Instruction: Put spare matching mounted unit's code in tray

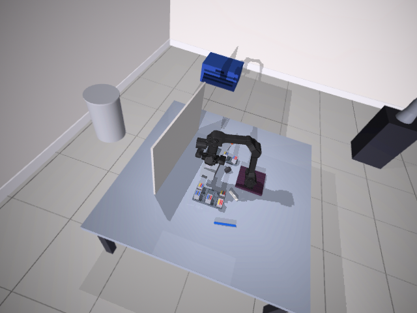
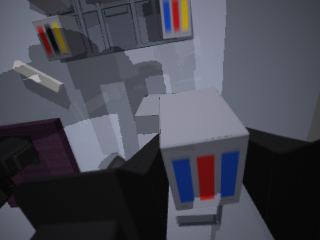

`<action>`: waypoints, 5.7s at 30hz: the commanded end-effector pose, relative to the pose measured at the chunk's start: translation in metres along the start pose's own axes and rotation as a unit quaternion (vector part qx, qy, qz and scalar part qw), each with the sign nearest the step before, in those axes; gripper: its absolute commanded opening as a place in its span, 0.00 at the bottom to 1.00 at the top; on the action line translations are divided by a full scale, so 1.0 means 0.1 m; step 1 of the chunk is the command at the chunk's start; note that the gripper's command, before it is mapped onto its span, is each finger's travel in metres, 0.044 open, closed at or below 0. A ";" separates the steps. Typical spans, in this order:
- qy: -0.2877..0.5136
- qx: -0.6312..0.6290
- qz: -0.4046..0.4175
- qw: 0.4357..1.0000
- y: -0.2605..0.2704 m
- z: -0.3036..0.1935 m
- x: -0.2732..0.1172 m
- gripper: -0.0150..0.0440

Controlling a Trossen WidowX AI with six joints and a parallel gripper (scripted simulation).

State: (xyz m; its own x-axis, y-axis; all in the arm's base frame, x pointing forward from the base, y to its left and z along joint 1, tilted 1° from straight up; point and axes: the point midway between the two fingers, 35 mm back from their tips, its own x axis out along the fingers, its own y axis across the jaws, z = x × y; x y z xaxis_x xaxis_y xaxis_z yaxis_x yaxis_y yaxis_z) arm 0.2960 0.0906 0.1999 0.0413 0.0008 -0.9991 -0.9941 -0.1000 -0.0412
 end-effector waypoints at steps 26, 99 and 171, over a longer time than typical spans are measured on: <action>0.013 0.017 -0.007 1.000 -0.33 -1.60 -0.02 0.25; 0.013 -0.002 -0.001 1.000 -0.19 -2.66 0.33 0.25; 0.013 -0.002 -0.001 1.000 -0.21 -2.69 0.82 0.25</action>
State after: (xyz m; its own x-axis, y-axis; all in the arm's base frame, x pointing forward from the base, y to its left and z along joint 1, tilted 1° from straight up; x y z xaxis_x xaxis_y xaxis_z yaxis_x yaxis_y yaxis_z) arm 0.3483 -0.1759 0.1242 0.0509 -0.0306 -0.9982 -0.9940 -0.0987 -0.0477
